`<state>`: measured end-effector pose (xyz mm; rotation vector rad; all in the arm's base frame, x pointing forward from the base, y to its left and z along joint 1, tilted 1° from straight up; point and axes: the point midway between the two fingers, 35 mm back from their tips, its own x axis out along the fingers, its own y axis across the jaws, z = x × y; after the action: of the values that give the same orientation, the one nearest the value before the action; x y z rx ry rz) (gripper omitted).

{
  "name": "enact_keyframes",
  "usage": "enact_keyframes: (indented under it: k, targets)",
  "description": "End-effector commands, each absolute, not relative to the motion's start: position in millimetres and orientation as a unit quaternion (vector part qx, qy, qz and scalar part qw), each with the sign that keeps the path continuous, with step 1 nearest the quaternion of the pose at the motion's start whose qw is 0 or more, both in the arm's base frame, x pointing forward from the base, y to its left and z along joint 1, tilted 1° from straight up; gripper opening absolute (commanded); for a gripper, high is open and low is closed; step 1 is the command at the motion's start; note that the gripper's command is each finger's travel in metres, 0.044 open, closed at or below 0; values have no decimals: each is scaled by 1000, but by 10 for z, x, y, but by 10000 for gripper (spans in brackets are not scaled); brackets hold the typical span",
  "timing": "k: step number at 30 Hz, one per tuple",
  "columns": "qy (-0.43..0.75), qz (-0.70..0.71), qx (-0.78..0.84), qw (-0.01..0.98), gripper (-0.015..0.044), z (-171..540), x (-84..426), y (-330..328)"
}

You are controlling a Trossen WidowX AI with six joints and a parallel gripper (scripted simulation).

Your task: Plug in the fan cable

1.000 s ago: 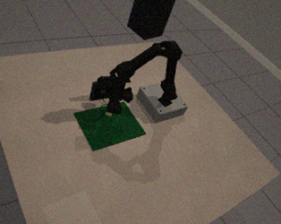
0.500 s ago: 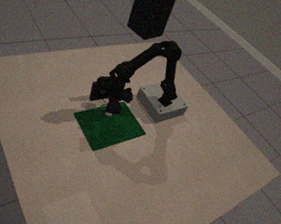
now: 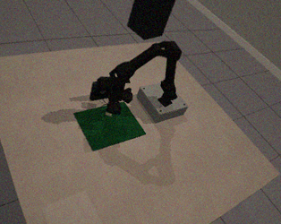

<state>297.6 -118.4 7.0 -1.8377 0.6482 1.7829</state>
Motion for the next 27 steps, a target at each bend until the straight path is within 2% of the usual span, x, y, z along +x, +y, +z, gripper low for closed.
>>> enact_keyframes:
  k: [1, 27]
  targets:
    - [238, 654, -673, 249, 0, 54, 2968, -1176]
    - [238, 654, -673, 249, 0, 7, 2967, -1175]
